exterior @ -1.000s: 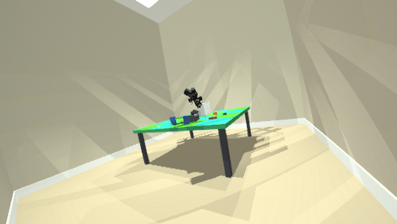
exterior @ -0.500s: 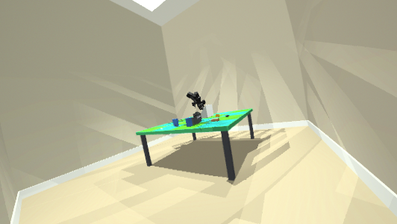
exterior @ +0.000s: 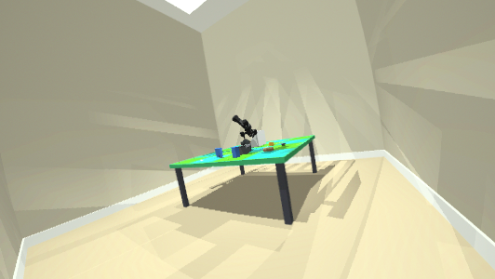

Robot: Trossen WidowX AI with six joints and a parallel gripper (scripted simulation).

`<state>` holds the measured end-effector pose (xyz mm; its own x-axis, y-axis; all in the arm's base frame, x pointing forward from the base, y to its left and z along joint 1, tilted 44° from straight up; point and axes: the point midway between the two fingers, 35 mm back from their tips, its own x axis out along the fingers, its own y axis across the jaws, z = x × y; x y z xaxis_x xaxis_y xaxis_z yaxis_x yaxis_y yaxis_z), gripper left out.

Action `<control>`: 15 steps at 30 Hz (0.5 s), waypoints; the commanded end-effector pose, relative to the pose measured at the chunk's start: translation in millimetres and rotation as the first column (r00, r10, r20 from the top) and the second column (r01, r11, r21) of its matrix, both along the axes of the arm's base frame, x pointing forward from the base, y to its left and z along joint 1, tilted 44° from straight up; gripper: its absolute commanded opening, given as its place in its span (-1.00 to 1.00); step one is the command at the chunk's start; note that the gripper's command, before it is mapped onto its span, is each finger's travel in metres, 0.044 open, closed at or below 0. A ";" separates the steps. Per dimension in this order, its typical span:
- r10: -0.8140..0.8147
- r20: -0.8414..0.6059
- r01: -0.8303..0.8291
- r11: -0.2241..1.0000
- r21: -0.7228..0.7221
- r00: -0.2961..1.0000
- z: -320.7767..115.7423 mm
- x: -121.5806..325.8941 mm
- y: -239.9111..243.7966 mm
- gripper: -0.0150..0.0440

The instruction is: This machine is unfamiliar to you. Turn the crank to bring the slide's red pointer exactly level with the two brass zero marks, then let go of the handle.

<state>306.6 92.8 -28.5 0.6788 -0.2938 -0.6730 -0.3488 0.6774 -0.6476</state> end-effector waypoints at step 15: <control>0.005 -0.015 -0.005 1.000 -0.007 1.000 -24.0 -0.6 -19.0 1.00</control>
<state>310.0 79.3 -44.2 0.6812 -0.2920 -0.6713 -0.3466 0.6791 -0.6471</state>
